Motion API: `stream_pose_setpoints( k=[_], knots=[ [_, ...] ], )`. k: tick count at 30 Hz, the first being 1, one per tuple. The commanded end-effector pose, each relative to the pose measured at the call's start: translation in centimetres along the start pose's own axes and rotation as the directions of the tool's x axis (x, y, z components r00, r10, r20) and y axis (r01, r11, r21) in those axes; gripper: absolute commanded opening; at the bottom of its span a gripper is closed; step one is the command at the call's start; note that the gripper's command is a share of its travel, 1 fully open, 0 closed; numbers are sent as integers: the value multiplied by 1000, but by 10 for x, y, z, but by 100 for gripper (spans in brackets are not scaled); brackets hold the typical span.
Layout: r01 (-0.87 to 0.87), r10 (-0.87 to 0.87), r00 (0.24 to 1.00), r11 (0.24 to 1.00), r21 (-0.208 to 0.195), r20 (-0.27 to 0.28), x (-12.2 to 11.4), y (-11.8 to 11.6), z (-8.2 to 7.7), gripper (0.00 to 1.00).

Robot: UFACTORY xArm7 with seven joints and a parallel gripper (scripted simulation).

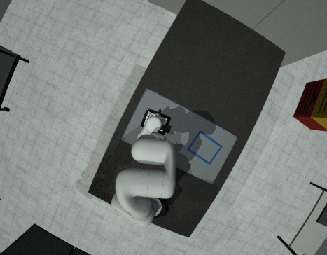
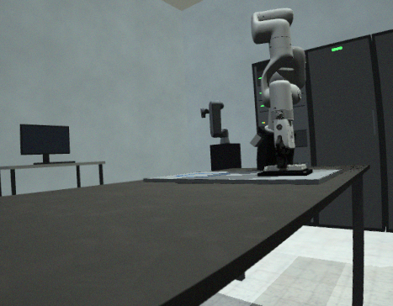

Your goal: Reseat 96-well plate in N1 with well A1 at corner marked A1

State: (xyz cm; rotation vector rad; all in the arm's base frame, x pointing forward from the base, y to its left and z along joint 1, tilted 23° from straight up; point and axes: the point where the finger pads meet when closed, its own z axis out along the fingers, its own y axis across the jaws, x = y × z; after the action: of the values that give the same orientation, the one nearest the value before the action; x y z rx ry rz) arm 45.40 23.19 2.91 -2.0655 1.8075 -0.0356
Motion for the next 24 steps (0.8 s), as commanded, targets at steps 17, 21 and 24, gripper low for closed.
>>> stream_pose_setpoints(
  k=[17, 21, 24],
  knots=[
    [0, 0, 1000, 1000, 3, 0, 0, -1, 2, 0],
    [0, 0, 1000, 1000, 3, 0, 0, -1, 3, 0],
    [0, 0, 1000, 1000, 3, 0, 0, -1, 4, 100]
  ],
)
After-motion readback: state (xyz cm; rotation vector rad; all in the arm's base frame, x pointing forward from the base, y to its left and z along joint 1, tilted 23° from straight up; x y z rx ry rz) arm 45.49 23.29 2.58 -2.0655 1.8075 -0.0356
